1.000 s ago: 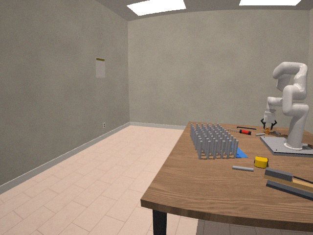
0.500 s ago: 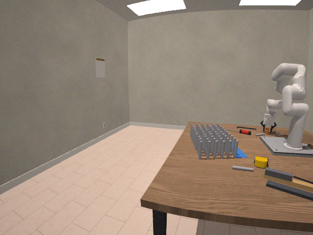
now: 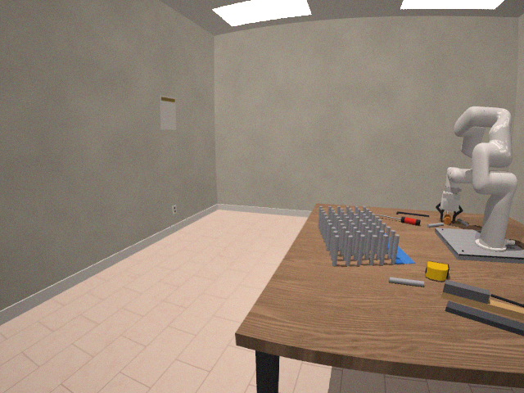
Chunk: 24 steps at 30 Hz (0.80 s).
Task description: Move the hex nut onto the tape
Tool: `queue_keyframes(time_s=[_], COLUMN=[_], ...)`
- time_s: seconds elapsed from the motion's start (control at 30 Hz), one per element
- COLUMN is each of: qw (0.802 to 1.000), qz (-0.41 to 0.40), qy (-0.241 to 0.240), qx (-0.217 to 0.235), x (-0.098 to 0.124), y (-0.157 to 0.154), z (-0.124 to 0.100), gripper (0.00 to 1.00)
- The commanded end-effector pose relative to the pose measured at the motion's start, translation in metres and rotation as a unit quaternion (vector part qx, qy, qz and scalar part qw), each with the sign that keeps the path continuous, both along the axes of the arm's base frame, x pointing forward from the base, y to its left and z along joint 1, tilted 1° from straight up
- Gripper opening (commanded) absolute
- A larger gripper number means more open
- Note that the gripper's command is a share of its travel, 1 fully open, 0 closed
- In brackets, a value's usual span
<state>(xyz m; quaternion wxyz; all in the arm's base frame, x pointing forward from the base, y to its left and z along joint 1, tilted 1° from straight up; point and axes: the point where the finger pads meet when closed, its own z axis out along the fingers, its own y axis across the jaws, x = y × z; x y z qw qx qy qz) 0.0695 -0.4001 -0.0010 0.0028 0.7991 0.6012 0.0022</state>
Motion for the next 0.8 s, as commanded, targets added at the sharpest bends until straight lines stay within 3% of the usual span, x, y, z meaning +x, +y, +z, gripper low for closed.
queue_keyframes(time_s=[0.0,0.1,0.13,0.77], qw=[1.000,1.000,1.000,1.000], qz=[0.000,0.000,0.000,0.000], qy=[0.000,0.000,0.000,0.000], qx=[-0.002,-0.002,-0.002,-0.002], x=[0.0003,0.0003,0.0003,0.0003], y=[-0.0015,-0.0015,-0.0015,-0.0015], z=[0.0010,0.0010,0.0010,0.0010], gripper=[0.65,0.65,0.00,0.00])
